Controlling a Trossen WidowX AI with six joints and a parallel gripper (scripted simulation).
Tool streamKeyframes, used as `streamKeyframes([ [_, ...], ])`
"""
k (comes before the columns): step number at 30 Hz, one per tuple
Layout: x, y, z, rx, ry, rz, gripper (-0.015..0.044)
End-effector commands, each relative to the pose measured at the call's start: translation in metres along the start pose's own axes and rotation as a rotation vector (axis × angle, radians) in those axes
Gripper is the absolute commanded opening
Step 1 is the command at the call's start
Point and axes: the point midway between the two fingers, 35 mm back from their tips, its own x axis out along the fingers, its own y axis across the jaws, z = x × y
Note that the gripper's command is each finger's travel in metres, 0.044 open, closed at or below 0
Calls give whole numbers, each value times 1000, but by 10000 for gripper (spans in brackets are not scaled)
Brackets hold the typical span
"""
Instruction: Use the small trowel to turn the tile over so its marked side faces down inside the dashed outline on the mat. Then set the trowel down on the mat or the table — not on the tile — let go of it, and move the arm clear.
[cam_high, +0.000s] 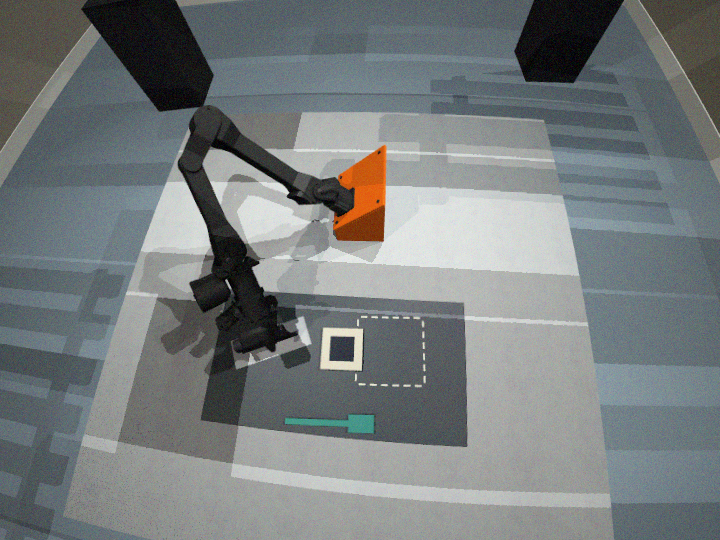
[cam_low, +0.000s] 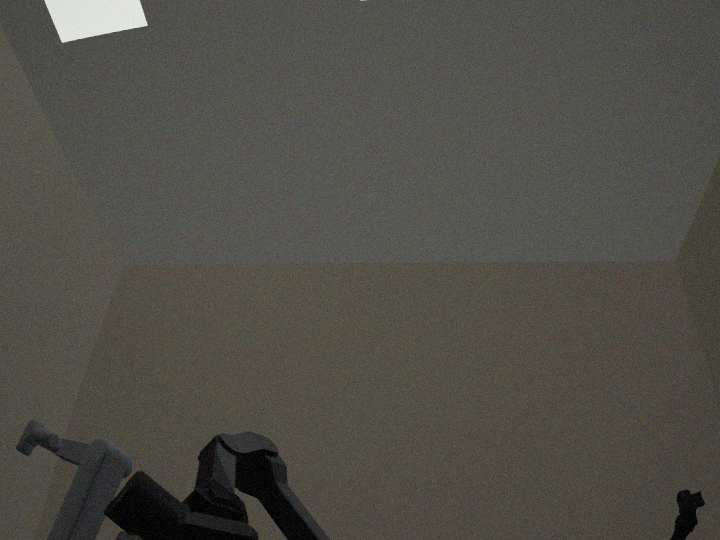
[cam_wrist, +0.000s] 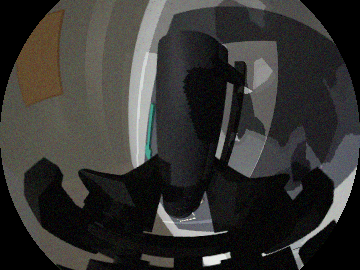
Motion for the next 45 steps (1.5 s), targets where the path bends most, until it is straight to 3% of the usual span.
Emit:
streamKeyframes([
  [1,0,0,2,2,-4,-1,23],
  [15,-38,46,0,2,1,1,0],
  [20,-36,47,0,7,-13,-2,0],
  [34,-12,53,-19,152,-329,-20,0],
  [45,-8,49,-20,162,-343,-19,0],
])
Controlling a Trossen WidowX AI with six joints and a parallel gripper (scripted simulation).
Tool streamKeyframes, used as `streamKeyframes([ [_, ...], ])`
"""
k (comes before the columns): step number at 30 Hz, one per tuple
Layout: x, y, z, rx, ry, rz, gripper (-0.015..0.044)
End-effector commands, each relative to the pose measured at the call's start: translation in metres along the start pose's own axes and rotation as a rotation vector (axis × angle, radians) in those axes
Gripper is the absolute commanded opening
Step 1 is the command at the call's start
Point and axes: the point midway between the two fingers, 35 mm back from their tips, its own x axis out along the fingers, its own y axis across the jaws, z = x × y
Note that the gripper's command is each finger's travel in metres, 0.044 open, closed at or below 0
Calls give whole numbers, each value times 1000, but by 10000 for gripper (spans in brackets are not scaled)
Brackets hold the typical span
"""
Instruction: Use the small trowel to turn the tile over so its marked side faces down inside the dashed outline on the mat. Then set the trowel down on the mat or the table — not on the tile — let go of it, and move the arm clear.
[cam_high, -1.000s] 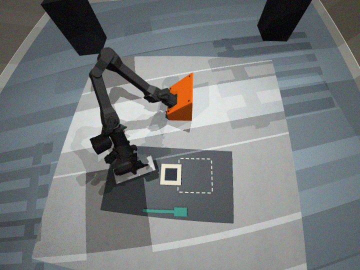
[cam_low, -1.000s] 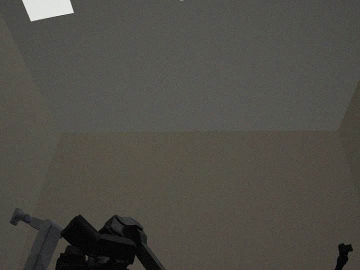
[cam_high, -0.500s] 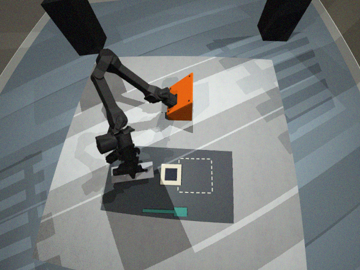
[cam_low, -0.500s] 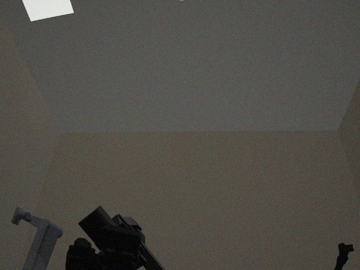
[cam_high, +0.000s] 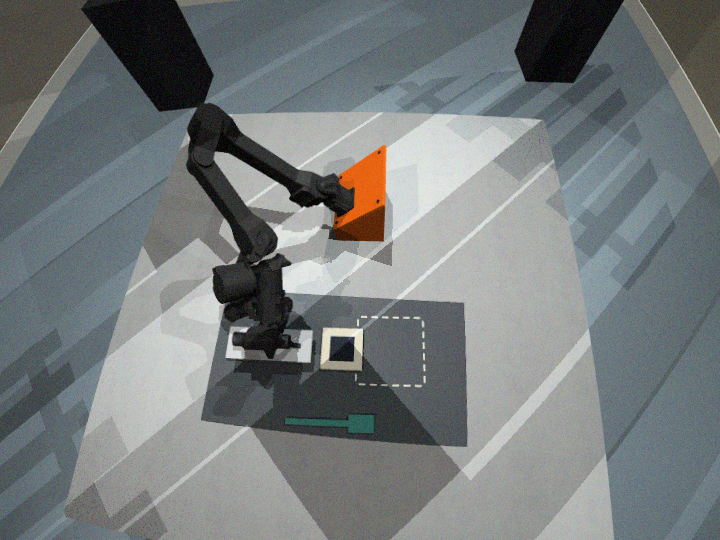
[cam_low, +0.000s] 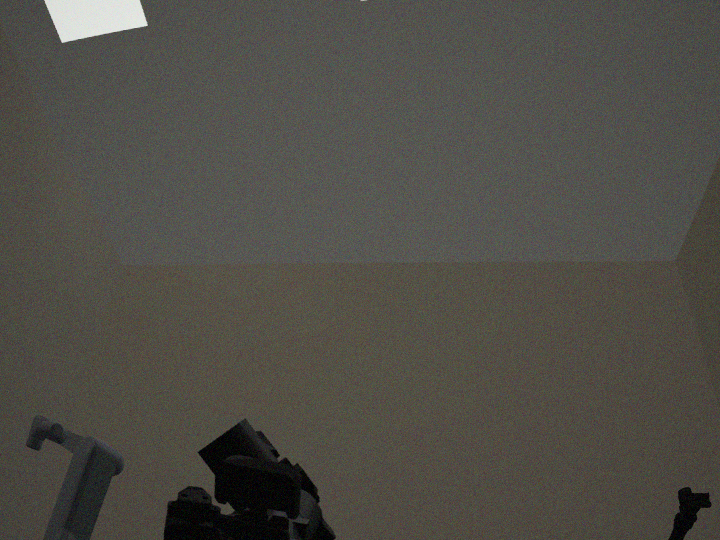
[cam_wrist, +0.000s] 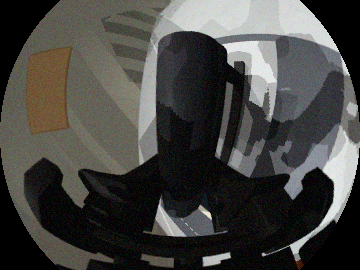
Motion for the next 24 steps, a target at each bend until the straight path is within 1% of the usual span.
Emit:
streamKeyframes([
  [1,3,-5,-3,2,1,0,0],
  [24,23,-31,-6,1,0,0,0],
])
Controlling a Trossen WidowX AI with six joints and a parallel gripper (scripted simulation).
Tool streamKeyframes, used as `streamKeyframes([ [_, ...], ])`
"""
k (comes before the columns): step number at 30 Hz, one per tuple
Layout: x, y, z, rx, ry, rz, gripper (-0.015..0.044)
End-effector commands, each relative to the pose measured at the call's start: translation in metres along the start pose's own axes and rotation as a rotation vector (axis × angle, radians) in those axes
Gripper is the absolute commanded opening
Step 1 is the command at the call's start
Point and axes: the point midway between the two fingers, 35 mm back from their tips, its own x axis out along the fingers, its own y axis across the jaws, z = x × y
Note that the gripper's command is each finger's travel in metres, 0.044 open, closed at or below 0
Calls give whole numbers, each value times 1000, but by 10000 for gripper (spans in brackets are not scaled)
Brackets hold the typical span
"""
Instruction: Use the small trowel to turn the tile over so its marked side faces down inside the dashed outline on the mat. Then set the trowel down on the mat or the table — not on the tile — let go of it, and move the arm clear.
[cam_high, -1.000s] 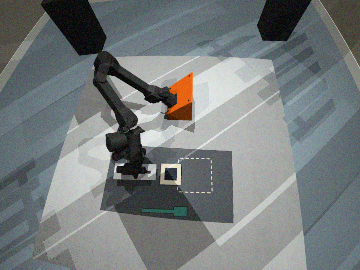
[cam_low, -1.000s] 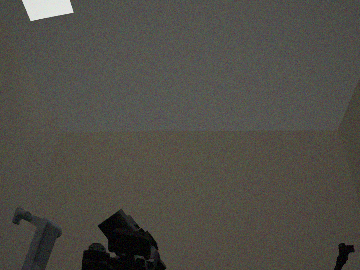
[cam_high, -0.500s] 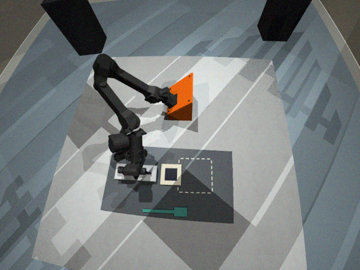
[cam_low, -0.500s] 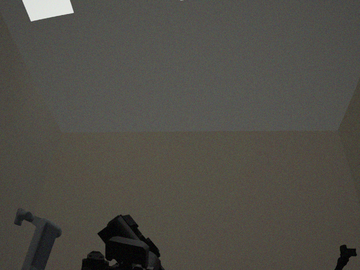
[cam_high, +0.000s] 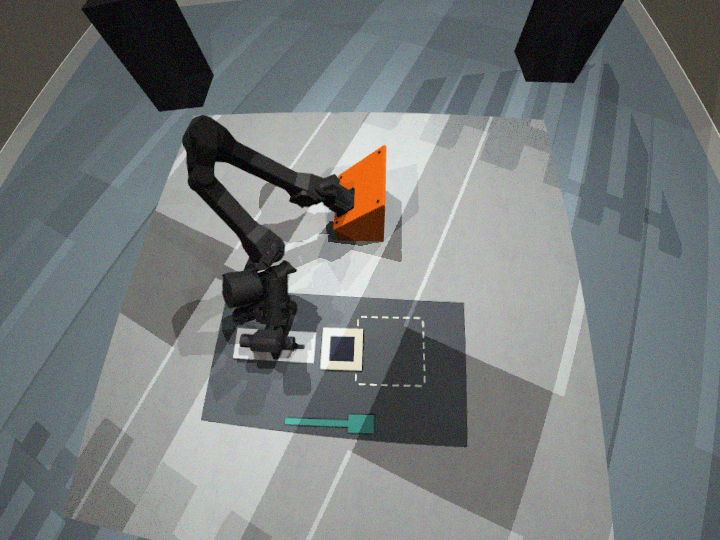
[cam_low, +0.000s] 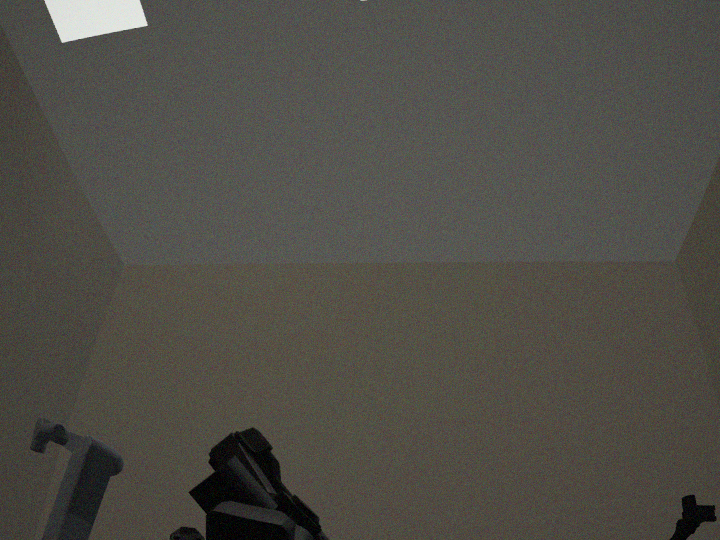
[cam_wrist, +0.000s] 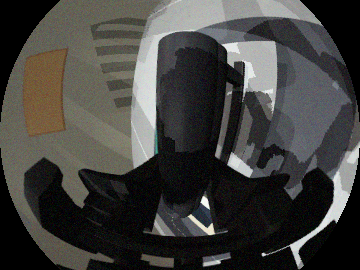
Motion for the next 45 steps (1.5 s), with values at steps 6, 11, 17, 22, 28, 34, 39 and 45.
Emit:
streamKeyframes([
  [6,0,0,-12,-7,8,9,0],
  [11,0,1,-20,-7,8,8,0],
  [17,0,2,-29,-6,9,8,0],
  [22,-1,2,-37,-6,9,8,0],
  [28,-2,2,-47,-6,9,8,0],
  [34,-3,3,-54,-6,8,9,0],
  [39,-5,5,-51,19,29,9,0],
  [45,-12,13,-48,73,75,9,0],
])
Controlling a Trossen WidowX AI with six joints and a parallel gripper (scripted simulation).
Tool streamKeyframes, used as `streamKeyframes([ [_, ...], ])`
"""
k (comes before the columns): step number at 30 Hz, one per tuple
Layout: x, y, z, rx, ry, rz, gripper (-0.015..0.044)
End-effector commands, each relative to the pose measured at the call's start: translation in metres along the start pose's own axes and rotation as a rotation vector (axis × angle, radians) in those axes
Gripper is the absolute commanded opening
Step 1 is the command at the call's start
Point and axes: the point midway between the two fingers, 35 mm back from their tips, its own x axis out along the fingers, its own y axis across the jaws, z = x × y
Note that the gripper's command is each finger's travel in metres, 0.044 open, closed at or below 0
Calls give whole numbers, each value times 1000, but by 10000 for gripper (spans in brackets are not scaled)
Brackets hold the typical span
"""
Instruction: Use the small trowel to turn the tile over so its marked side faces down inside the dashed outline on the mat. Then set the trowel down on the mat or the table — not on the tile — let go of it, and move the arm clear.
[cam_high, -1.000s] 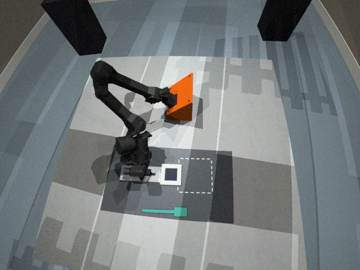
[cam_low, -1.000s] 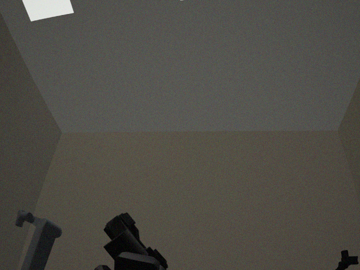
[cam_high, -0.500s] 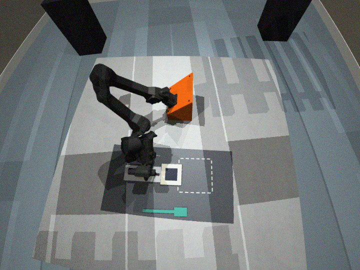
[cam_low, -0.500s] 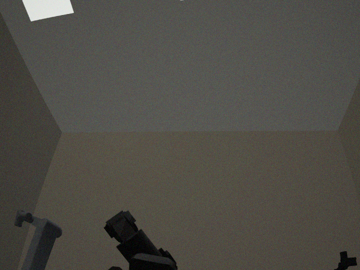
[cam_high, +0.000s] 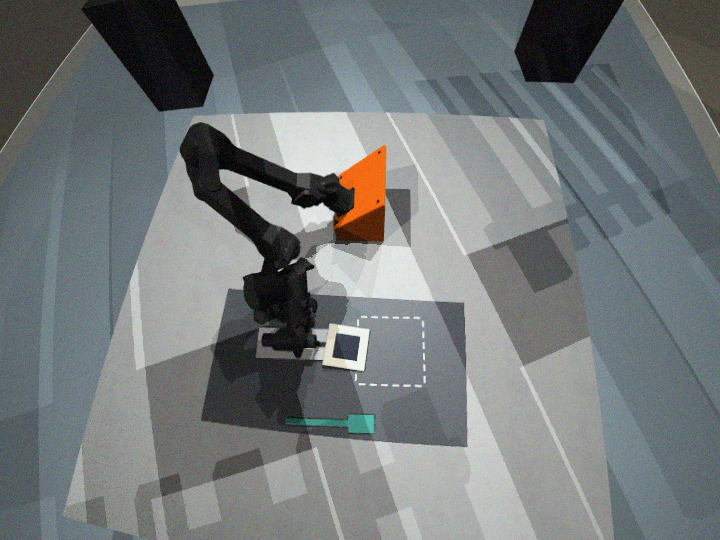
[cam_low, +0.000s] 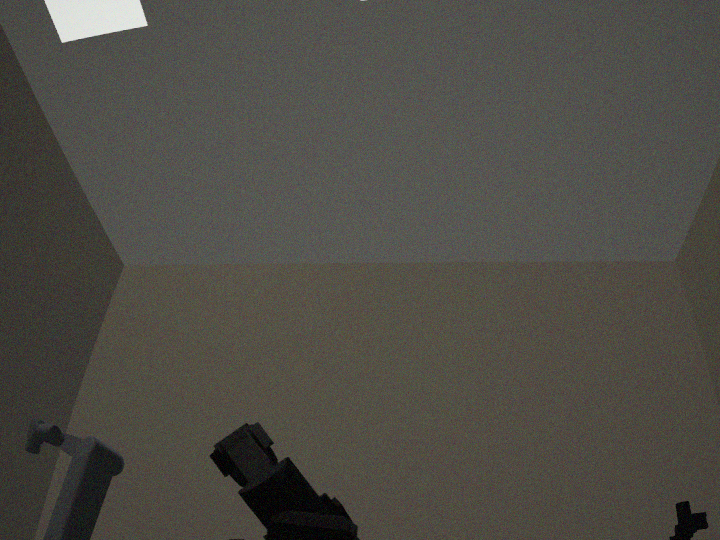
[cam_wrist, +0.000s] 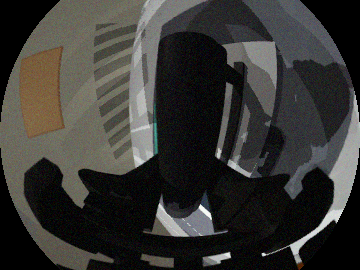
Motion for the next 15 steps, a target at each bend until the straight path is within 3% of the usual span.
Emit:
streamKeyframes([
  [1,-6,16,1,30,18,27,0],
  [15,-24,36,-18,32,20,27,0],
])
